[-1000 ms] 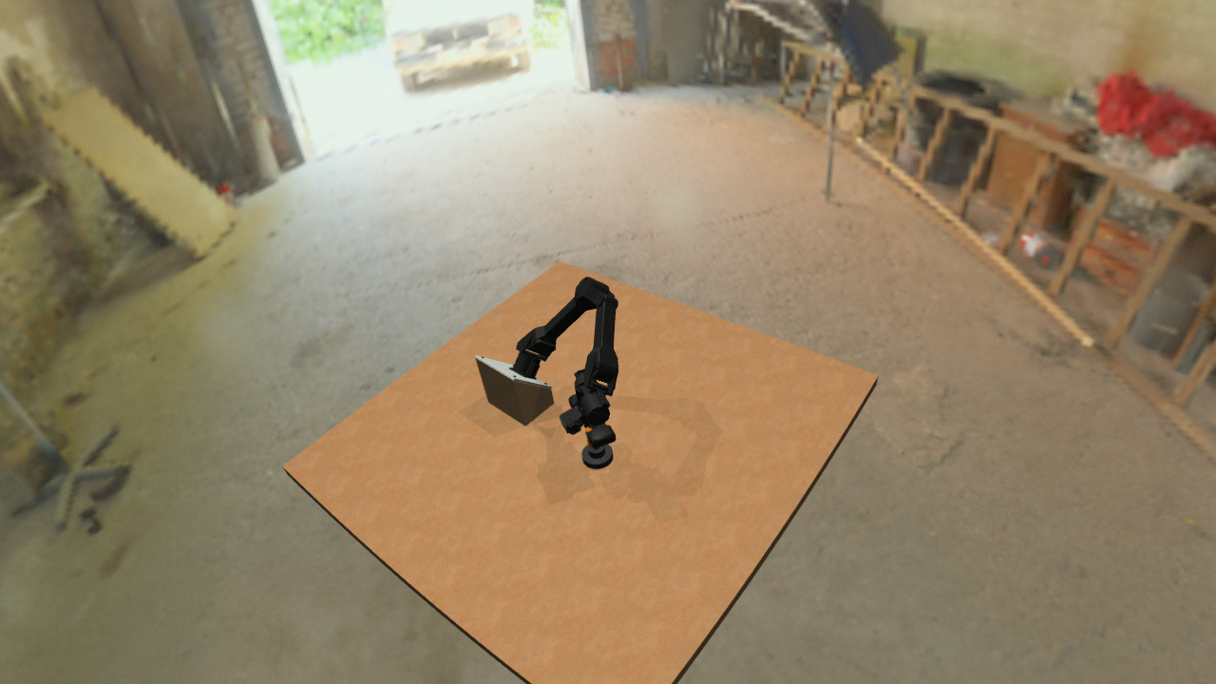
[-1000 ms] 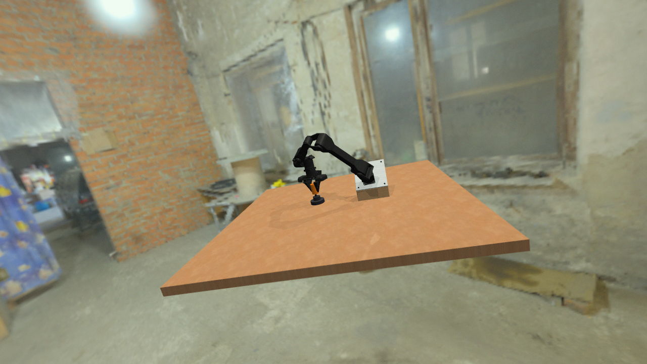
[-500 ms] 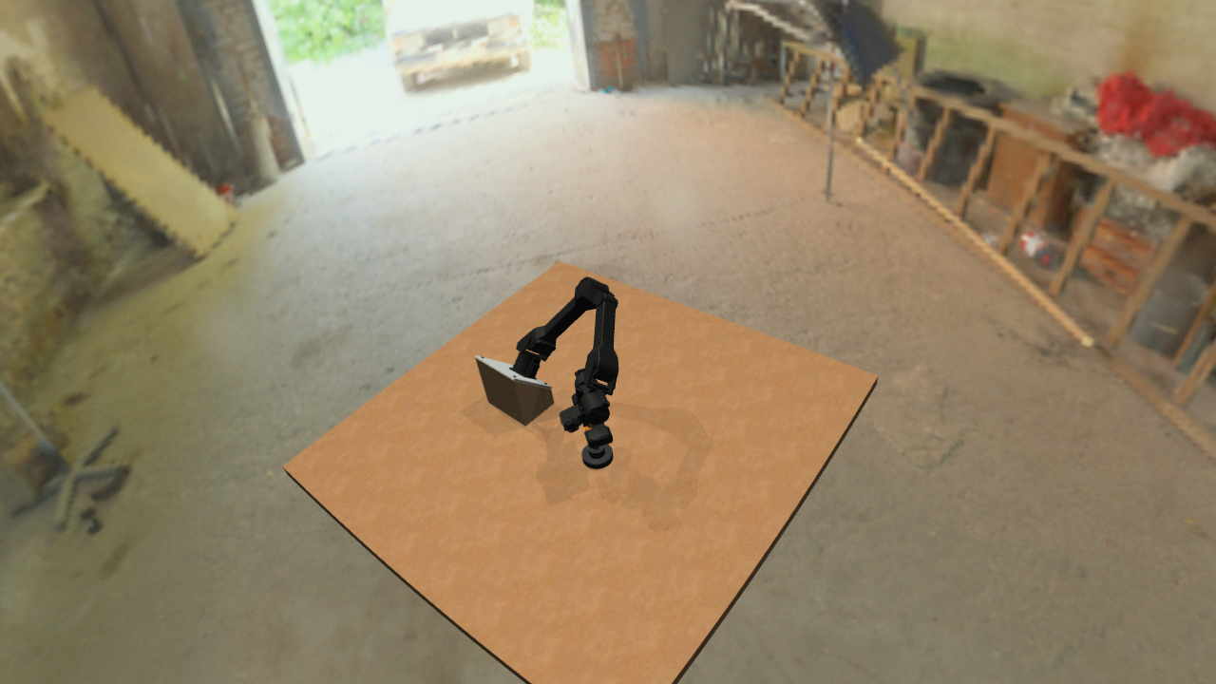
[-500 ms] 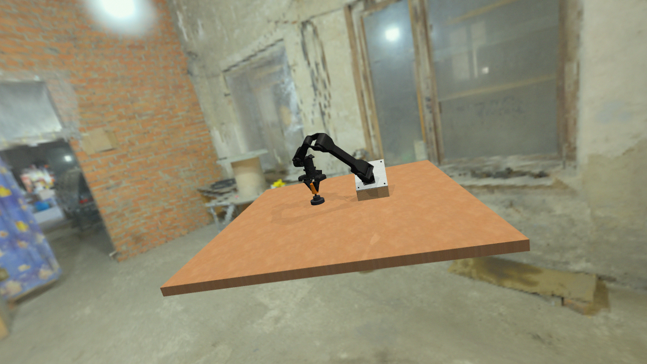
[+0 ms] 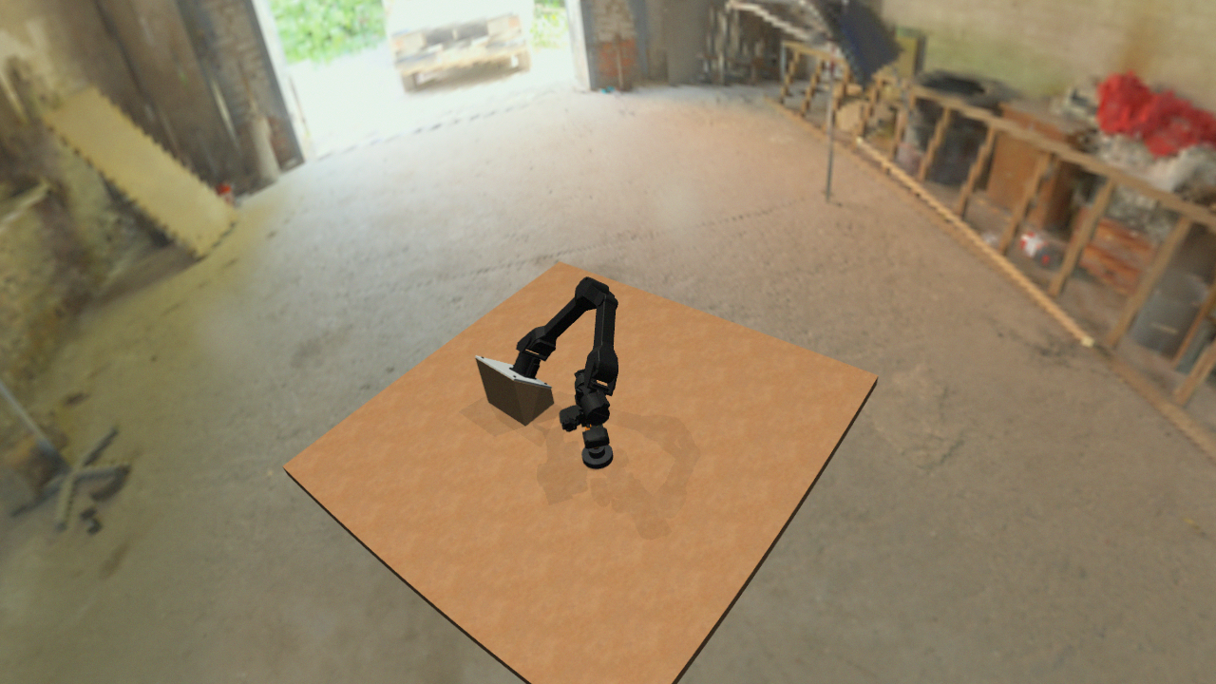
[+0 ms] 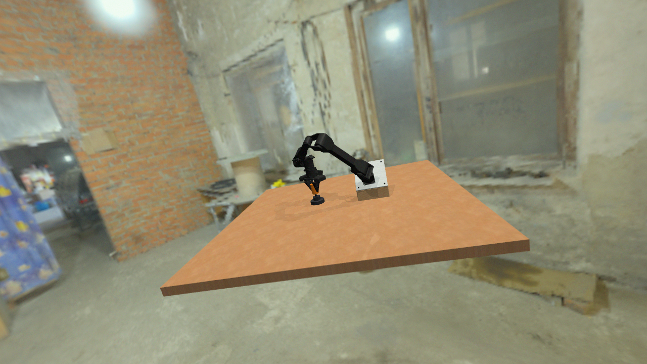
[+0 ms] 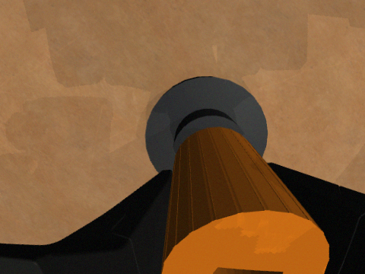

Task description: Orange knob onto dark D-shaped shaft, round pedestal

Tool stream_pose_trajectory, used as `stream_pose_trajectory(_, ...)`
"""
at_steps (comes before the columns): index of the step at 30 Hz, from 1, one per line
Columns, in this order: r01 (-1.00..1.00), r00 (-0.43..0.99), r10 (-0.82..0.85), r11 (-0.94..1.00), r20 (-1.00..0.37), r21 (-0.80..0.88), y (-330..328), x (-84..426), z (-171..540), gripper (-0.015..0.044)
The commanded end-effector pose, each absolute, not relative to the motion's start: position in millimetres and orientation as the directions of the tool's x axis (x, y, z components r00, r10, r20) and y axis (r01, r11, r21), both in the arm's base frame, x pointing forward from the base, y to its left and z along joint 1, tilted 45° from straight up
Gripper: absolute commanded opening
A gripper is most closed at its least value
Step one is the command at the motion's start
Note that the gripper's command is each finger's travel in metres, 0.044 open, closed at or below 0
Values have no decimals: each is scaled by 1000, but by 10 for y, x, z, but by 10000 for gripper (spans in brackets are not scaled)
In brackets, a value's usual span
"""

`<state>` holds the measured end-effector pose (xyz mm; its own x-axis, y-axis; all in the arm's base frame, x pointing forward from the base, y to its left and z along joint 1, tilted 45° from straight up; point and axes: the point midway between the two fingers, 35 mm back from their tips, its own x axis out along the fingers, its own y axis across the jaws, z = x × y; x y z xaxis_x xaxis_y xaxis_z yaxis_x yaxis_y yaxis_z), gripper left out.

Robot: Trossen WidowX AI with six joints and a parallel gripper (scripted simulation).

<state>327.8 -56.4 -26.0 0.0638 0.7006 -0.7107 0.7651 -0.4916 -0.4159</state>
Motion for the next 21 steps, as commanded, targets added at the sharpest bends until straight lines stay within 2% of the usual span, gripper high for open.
stream_pose_trajectory(1, 761, 67, 701, -496, -710, -418, -552, 3283, -265, 0)
stream_pose_trajectory(16, 761, 67, 701, -496, -710, -418, -594, 3287, -232, 0)
stream_pose_trajectory(21, 675, 67, 701, -556, -710, -485, -597, 3291, -235, 0)
